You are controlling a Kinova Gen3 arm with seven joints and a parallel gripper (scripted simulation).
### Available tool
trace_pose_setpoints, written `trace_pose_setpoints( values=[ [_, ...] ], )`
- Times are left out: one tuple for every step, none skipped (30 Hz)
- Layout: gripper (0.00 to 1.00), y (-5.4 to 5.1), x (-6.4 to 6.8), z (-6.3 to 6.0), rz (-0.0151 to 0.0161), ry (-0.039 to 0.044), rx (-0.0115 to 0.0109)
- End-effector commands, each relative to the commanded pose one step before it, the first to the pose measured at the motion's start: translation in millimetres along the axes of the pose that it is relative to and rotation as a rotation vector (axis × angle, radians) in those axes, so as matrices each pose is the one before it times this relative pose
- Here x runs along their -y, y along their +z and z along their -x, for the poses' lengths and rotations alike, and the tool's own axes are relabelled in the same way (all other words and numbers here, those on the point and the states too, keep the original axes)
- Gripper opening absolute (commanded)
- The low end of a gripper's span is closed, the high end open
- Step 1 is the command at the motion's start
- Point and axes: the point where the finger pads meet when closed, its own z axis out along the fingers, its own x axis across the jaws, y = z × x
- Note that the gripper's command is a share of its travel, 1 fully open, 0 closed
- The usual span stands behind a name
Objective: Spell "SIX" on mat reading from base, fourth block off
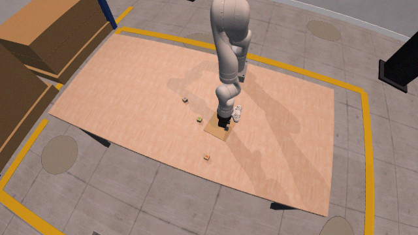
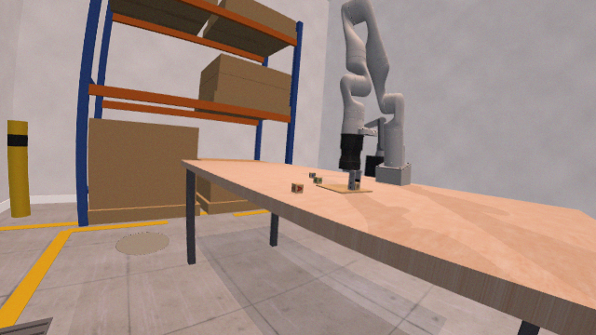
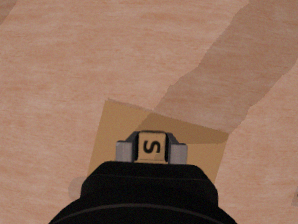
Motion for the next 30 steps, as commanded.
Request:
trace_pose_setpoints(
  values=[
    [0.49, -0.44, 0.03, -0.50, -0.00006, -0.00001, -0.00140],
    [0.49, 0.00, 0.00, 0.00, 0.00000, 0.00000, 0.00000],
    [0.49, 0.00, 0.00, 0.00, 0.00000, 0.00000, 0.00000],
    [0.49, 0.00, 0.00, 0.00, 0.00000, 0.00000, 0.00000],
    [0.49, 0.00, 0.00, 0.00, 0.00000, 0.00000, 0.00000],
    [0.49, 0.00, 0.00, 0.00, 0.00000, 0.00000, 0.00000],
    [0.49, 0.00, 0.00, 0.00, 0.00000, 0.00000, 0.00000],
    [0.49, 0.00, 0.00, 0.00, 0.00000, 0.00000, 0.00000],
    [0.55, 0.00, 0.00, 0.00, 0.00000, 0.00000, 0.00000],
    [0.55, 0.00, 0.00, 0.00, 0.00000, 0.00000, 0.00000],
    [0.55, 0.00, 0.00, 0.00, 0.00000, 0.00000, 0.00000],
    [0.61, 0.00, 0.00, 0.00, 0.00000, 0.00000, 0.00000],
    [0.61, 0.00, 0.00, 0.00, 0.00000, 0.00000, 0.00000],
    [0.61, 0.00, 0.00, 0.00, 0.00000, 0.00000, 0.00000],
    [0.67, 0.00, 0.00, 0.00, 0.00000, 0.00000, 0.00000],
    [0.67, 0.00, 0.00, 0.00, 0.00000, 0.00000, 0.00000],
    [0.67, 0.00, 0.00, 0.00, 0.00000, 0.00000, 0.00000],
    [0.67, 0.00, 0.00, 0.00, 0.00000, 0.00000, 0.00000],
    [0.67, 0.00, 0.00, 0.00, 0.00000, 0.00000, 0.00000],
    [0.73, 0.00, 0.00, 0.00, 0.00000, 0.00000, 0.00000],
    [0.73, 0.00, 0.00, 0.00, 0.00000, 0.00000, 0.00000],
    [0.73, 0.00, 0.00, 0.00, 0.00000, 0.00000, 0.00000],
    [0.79, 0.00, 0.00, 0.00, 0.00000, 0.00000, 0.00000],
    [0.79, 0.00, 0.00, 0.00, 0.00000, 0.00000, 0.00000],
    [0.79, 0.00, 0.00, 0.00, 0.00000, 0.00000, 0.00000],
    [0.79, 0.00, 0.00, 0.00, 0.00000, 0.00000, 0.00000],
    [0.79, 0.00, 0.00, 0.00, 0.00000, 0.00000, 0.00000],
    [0.79, 0.00, 0.00, 0.00, 0.00000, 0.00000, 0.00000],
    [0.79, 0.00, 0.00, 0.00, 0.00000, 0.00000, 0.00000],
    [0.79, 0.00, 0.00, 0.00, 0.00000, 0.00000, 0.00000]
  ],
)
